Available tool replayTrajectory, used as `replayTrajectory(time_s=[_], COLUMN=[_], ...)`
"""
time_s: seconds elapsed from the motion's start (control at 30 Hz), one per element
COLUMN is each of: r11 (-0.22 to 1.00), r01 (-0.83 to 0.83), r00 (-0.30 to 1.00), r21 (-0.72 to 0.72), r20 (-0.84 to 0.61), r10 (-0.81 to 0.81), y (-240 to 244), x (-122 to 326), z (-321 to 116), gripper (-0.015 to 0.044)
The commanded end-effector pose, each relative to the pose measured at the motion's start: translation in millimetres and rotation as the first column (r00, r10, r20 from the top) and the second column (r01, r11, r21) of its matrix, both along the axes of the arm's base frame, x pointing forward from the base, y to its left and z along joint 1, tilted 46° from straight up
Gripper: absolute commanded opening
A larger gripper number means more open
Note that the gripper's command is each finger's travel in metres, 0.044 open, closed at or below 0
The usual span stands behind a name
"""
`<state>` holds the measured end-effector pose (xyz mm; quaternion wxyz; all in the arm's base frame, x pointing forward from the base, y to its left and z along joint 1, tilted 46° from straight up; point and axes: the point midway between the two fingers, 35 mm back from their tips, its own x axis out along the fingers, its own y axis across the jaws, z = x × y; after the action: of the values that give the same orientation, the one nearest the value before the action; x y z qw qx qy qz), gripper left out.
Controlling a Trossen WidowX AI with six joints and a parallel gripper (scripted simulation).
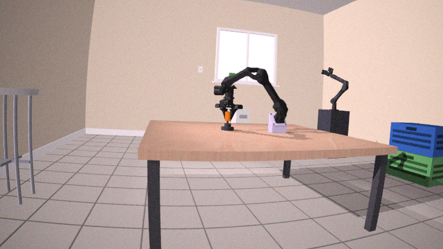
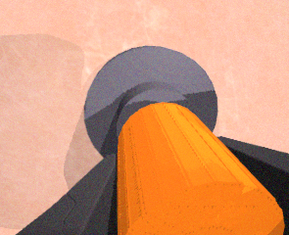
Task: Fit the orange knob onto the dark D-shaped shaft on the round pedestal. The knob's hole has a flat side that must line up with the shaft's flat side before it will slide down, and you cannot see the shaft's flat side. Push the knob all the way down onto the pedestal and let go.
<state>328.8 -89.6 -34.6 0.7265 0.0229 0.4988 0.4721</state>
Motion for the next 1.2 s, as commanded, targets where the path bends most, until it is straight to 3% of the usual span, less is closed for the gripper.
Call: replayTrajectory(time_s=[0.0, 0.1, 1.17], r11=[0.998, 0.993, 0.993], r01=[-0.062, -0.12, -0.12], r00=[0.995, 0.984, 0.984], r21=[-0.012, -0.023, -0.022], r20=[0.073, 0.131, 0.131], r10=[0.063, 0.122, 0.122], y=[-3.6, -4.6, 0.2], x=[3.1, 5.1, 0.9], z=[2.6, 2.8, -1.1], gripper=[0.0, 0.0, 0.0])
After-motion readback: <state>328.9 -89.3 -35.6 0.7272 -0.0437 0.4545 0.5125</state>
